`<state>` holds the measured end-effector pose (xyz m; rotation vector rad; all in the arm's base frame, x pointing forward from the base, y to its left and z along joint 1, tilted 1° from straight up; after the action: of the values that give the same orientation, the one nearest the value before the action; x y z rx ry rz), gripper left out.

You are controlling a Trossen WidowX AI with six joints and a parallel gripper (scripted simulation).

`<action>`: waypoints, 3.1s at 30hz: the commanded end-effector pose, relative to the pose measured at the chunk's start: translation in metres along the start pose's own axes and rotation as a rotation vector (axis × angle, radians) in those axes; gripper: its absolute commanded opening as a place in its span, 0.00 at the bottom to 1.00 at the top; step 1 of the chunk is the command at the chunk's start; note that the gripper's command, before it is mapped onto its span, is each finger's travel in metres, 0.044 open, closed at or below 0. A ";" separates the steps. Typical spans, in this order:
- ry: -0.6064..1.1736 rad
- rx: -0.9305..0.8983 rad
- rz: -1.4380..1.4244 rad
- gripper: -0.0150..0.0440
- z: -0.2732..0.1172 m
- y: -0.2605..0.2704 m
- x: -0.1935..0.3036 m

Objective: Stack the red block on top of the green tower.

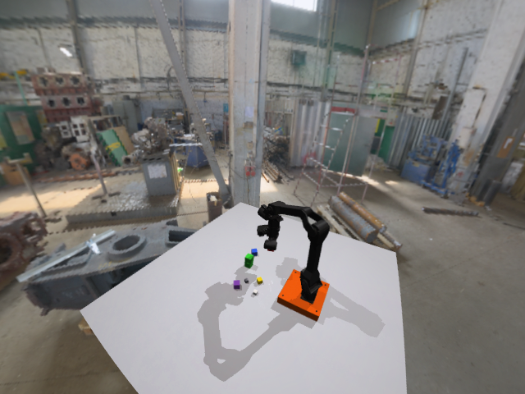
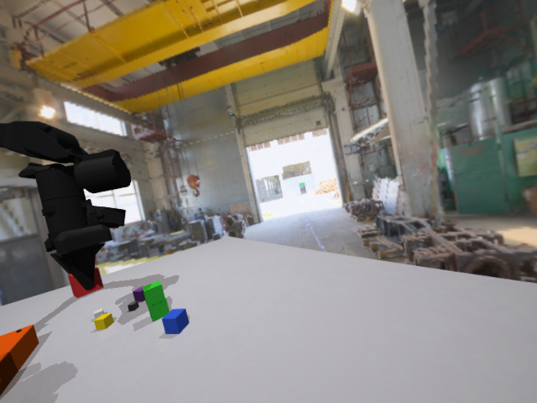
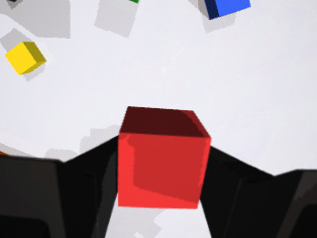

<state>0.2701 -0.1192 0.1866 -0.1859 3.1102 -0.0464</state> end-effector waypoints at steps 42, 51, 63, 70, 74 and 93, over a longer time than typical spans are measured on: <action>-0.001 -0.014 0.019 0.25 0.047 0.058 -0.104; -0.001 -0.014 0.019 0.25 0.047 0.058 -0.104; -0.001 -0.014 0.019 0.25 0.048 0.058 -0.104; -0.001 -0.014 0.019 0.25 0.048 0.058 -0.104; -0.001 -0.014 0.019 0.25 0.048 0.058 -0.104; 0.000 -0.011 0.015 0.92 0.047 0.058 -0.104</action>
<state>0.3675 -0.0506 0.1401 -0.1624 3.1118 -0.0283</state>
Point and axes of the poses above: the point midway between the two fingers, 35 mm back from their tips, its own z axis out along the fingers, its own y axis across the jaws, x = y × z, the point moved 6 cm from there along -z, back along the fingers, and after that the axes turned 12 degrees about z, right-handed, at the moved point
